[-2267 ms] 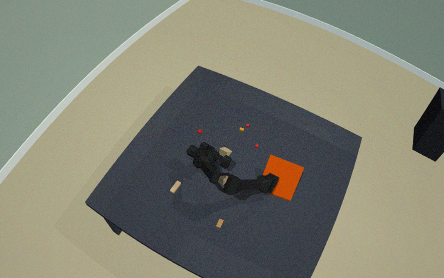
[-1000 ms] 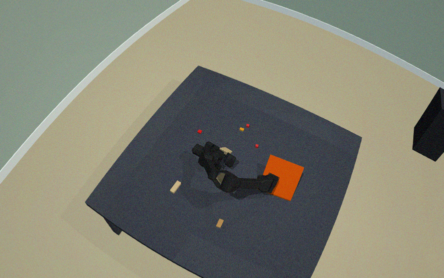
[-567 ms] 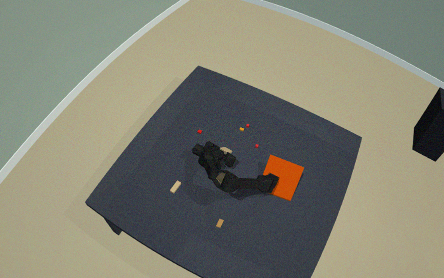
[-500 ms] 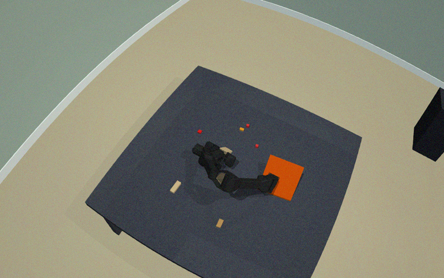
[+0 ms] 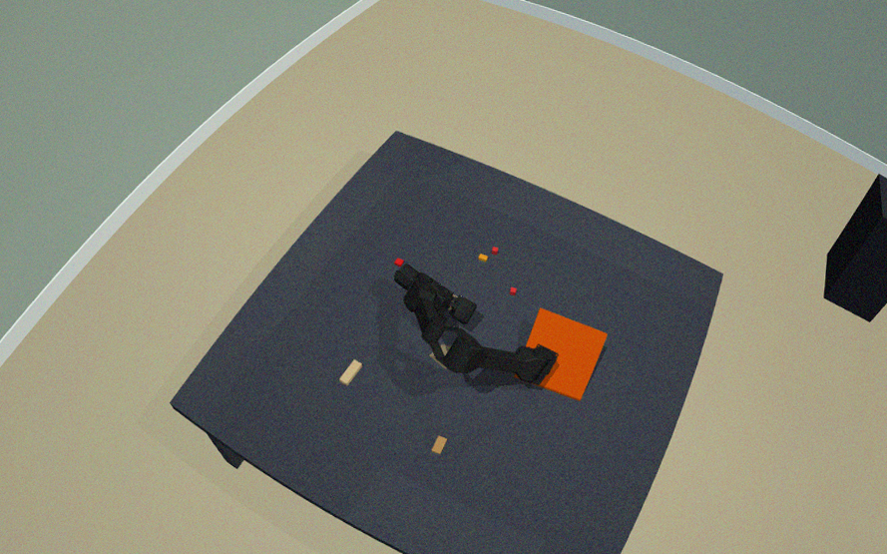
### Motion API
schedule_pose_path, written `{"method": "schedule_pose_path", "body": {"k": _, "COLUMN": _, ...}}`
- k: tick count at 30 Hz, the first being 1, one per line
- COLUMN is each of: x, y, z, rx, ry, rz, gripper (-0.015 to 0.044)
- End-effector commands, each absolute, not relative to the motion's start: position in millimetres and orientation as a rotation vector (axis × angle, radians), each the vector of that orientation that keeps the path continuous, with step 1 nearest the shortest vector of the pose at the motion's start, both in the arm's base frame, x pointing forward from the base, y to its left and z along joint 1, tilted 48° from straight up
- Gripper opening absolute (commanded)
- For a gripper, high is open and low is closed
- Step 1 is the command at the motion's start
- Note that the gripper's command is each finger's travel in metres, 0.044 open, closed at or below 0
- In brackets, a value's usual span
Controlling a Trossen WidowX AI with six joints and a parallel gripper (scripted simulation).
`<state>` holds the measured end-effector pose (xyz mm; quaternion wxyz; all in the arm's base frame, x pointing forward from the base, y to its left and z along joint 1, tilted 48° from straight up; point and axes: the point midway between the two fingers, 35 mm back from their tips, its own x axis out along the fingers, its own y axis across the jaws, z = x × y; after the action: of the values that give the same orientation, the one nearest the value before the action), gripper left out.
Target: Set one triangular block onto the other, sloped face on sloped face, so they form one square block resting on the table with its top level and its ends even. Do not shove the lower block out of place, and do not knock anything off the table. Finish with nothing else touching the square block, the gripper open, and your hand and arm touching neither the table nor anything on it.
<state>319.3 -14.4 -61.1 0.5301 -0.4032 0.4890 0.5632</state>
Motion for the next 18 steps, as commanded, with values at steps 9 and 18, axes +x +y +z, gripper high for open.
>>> {"method": "schedule_pose_path", "body": {"k": 9, "x": 319, "y": -39, "z": -65, "rx": -0.716, "ry": 0.923, "rz": 1.436, "gripper": 0.0}}
{"method": "schedule_pose_path", "body": {"k": 18, "x": 317, "y": -55, "z": -72, "rx": -0.534, "ry": 0.74, "rz": 1.484, "gripper": 0.0}}
